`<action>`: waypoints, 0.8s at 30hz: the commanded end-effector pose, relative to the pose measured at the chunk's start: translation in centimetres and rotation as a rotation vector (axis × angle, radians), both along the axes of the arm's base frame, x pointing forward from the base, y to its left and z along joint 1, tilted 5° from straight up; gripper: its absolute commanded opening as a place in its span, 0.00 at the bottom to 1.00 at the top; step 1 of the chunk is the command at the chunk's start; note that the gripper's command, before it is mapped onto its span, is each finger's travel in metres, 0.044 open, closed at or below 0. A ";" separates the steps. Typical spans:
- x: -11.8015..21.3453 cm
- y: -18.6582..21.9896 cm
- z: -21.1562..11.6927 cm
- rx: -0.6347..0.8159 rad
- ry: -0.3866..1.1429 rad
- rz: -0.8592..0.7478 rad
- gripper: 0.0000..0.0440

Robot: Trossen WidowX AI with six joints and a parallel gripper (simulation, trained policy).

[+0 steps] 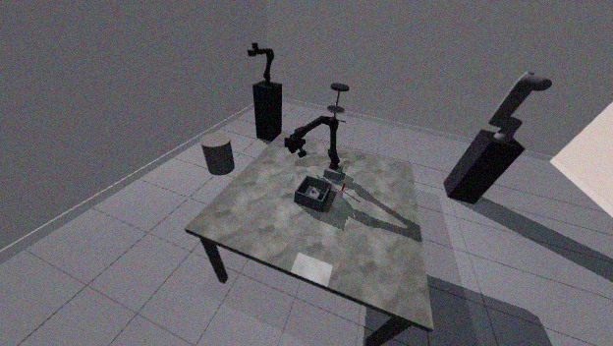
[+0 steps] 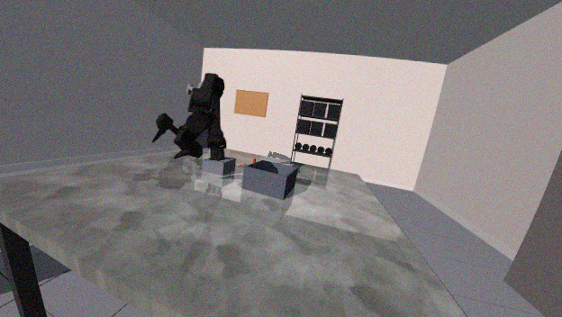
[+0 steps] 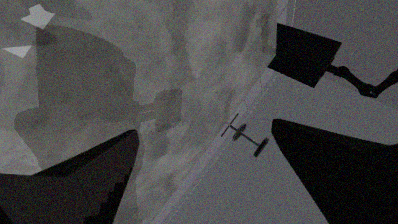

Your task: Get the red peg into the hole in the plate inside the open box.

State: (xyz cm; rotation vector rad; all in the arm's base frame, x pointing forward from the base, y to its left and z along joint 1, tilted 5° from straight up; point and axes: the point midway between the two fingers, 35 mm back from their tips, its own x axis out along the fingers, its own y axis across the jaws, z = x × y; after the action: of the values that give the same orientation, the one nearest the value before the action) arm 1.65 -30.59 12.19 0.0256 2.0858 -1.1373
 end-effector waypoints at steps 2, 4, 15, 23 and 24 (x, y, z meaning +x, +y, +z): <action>5.0 1.6 -0.1 -0.059 -0.107 0.048 1.00; 6.9 2.5 -0.1 -0.078 -0.150 0.067 1.00; 15.8 8.9 0.3 -0.122 -0.390 0.145 1.00; 20.2 15.2 0.6 -0.095 -0.543 0.172 1.00; 20.6 16.0 0.7 -0.088 -0.559 0.174 1.00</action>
State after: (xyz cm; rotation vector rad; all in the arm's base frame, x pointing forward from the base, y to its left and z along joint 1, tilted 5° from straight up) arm 20.92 -17.19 12.71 0.0724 1.5496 -1.0131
